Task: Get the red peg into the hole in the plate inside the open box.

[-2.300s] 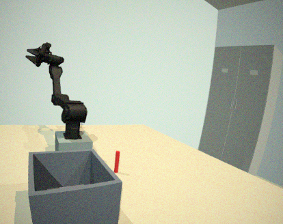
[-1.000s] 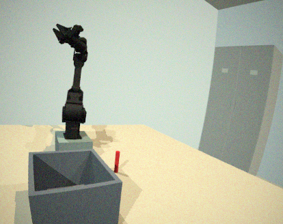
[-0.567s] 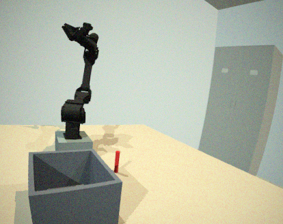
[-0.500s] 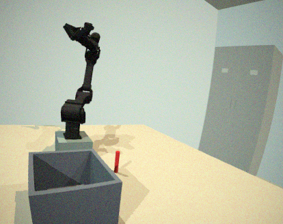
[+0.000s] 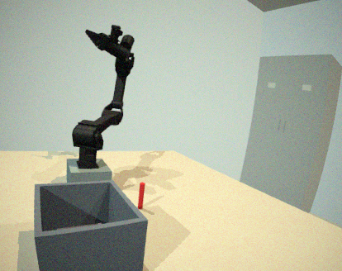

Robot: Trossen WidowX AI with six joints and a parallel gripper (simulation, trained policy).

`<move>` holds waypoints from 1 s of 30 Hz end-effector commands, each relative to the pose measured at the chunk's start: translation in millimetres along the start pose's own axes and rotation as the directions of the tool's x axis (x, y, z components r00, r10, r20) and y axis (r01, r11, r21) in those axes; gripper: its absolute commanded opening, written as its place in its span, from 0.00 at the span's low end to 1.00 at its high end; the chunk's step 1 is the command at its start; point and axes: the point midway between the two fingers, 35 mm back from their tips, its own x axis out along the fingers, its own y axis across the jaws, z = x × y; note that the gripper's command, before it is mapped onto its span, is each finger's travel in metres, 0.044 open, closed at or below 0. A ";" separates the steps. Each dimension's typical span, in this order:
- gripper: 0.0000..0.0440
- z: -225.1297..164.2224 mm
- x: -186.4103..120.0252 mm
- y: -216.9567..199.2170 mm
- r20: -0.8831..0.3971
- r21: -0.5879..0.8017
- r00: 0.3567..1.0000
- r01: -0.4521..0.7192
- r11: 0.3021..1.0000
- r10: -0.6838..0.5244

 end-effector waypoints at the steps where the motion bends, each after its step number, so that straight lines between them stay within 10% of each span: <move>1: 1.00 3.6 -2.5 9.2 -0.020 -0.038 1.000 0.001 0.999 -0.002; 30: 1.00 12.9 -19.6 73.0 -0.211 -0.279 0.975 0.011 0.960 -0.073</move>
